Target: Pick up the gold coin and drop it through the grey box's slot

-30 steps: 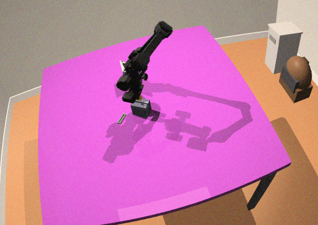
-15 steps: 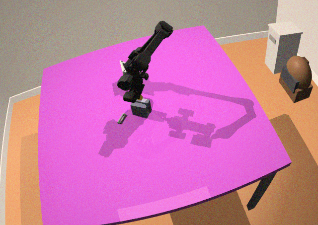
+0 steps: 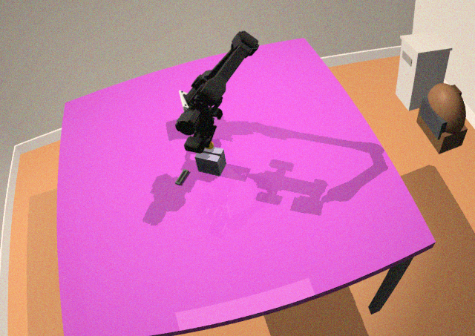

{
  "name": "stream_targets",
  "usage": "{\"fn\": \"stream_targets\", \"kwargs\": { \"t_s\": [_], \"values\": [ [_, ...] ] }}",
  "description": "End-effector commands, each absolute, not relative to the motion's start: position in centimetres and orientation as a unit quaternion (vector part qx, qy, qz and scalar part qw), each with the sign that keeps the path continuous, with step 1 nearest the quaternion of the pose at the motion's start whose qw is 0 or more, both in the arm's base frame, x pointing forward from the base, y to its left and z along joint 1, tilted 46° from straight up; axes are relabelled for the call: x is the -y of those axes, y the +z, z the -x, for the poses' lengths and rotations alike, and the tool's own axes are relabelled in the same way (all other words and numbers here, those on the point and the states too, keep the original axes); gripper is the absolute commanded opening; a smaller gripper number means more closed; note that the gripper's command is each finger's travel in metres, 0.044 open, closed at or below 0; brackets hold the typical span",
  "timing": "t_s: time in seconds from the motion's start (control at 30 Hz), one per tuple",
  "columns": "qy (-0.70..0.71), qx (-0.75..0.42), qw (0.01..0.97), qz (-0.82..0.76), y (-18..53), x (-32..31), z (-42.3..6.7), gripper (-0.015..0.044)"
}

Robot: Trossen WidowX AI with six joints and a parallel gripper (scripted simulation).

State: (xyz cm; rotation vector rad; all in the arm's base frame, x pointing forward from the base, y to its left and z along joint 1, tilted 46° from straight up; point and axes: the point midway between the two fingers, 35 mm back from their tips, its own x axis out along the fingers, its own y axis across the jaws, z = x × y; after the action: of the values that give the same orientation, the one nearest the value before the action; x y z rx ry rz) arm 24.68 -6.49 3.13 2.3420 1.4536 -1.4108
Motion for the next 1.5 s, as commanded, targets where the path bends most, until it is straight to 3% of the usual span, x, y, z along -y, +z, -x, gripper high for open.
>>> {"fn": "stream_targets", "kwargs": {
  "t_s": [0.0, 1.13, 1.33, 1.47],
  "values": [
    [-0.455, -0.469, 0.022, -0.756, 2.9, 6.4, -24.7, 0.0000],
    [-0.456, -0.469, 0.021, -0.756, 1.8, 5.1, -25.0, 0.0000],
    [-0.456, -0.469, 0.023, -0.756, 1.9, 5.3, -25.0, 0.0157],
    [-0.456, -0.469, 0.023, -0.756, 1.9, 5.3, -25.0, 0.0161]
  ]
}}
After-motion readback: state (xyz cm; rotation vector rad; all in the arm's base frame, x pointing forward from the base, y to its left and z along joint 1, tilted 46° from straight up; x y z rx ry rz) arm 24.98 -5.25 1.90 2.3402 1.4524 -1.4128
